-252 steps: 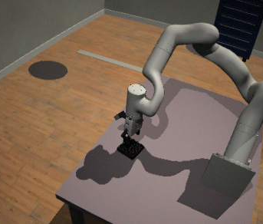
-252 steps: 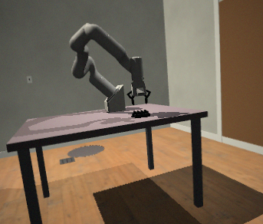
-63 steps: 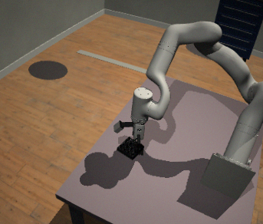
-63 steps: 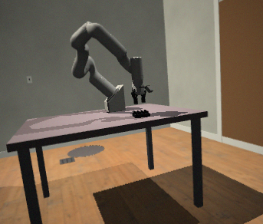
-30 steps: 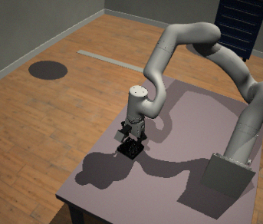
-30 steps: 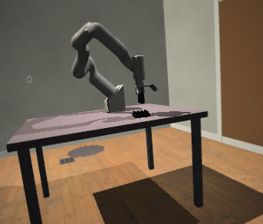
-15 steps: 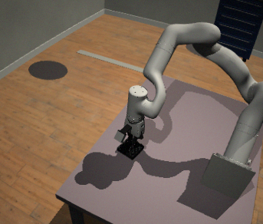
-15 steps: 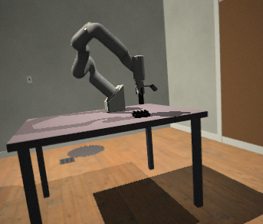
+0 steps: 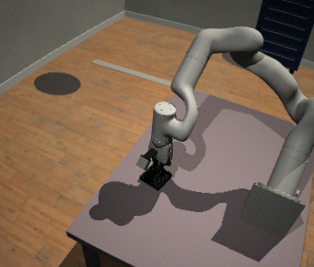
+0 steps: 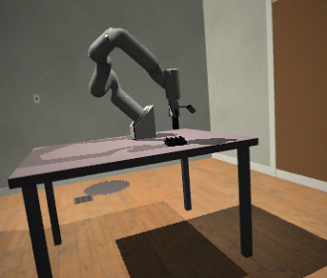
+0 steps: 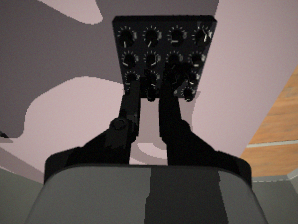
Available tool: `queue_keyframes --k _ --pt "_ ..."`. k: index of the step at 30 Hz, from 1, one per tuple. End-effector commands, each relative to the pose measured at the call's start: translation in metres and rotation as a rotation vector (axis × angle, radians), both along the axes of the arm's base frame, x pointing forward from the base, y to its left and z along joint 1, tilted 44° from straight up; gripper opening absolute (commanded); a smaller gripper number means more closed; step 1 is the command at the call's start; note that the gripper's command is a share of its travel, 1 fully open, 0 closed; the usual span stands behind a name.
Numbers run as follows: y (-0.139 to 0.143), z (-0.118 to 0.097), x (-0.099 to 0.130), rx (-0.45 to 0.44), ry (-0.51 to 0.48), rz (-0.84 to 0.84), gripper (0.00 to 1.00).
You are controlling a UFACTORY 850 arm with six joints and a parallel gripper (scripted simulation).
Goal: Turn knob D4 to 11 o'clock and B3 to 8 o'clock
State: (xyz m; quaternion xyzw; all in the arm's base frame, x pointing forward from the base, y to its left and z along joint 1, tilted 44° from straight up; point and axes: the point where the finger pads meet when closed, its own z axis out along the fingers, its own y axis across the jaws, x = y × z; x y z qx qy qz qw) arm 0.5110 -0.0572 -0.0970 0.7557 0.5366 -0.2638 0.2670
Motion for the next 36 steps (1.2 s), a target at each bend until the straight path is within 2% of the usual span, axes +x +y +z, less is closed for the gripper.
queue_keyframes --k 1,17,36 --pt "0.001 0.000 0.001 0.000 -0.002 0.001 0.19" --pt "-0.002 -0.002 0.001 0.000 -0.001 0.001 0.19" --pt "-0.015 -0.015 -0.001 0.000 -0.001 0.001 0.19"
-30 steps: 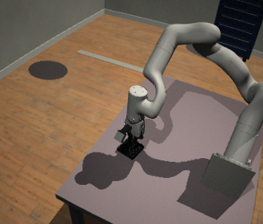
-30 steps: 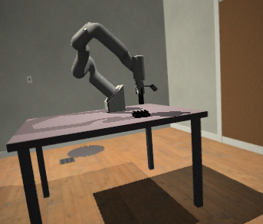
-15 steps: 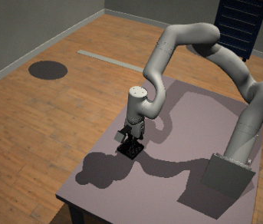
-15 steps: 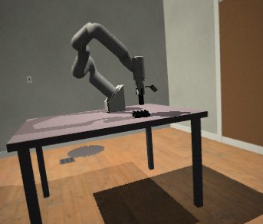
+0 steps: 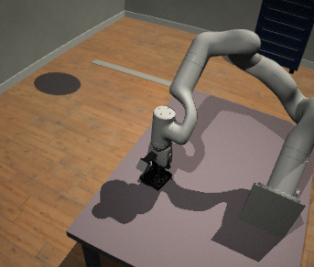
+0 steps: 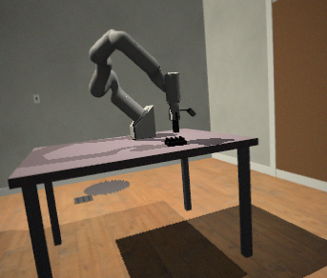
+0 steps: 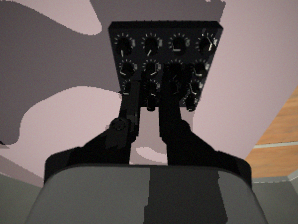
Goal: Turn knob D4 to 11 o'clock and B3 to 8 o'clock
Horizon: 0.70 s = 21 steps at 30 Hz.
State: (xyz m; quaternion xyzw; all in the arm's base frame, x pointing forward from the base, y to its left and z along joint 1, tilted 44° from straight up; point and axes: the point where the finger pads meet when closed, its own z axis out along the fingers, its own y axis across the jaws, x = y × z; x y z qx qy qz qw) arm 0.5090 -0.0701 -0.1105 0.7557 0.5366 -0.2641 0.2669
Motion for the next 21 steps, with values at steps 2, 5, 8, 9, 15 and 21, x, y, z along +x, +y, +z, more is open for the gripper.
queue_keyframes --k 2,5,8,9,15,21 --pt "-0.004 -0.004 0.000 0.000 -0.002 0.001 0.19" --pt "-0.006 -0.007 0.000 0.000 -0.002 0.001 0.19" --pt "-0.009 -0.009 0.000 0.000 -0.002 0.001 0.19" --pt "-0.010 -0.010 0.000 0.000 -0.002 0.001 0.19" --pt "-0.012 -0.013 -0.001 0.000 -0.002 0.001 0.19" --pt "-0.015 -0.016 -0.001 0.000 -0.002 0.001 0.19"
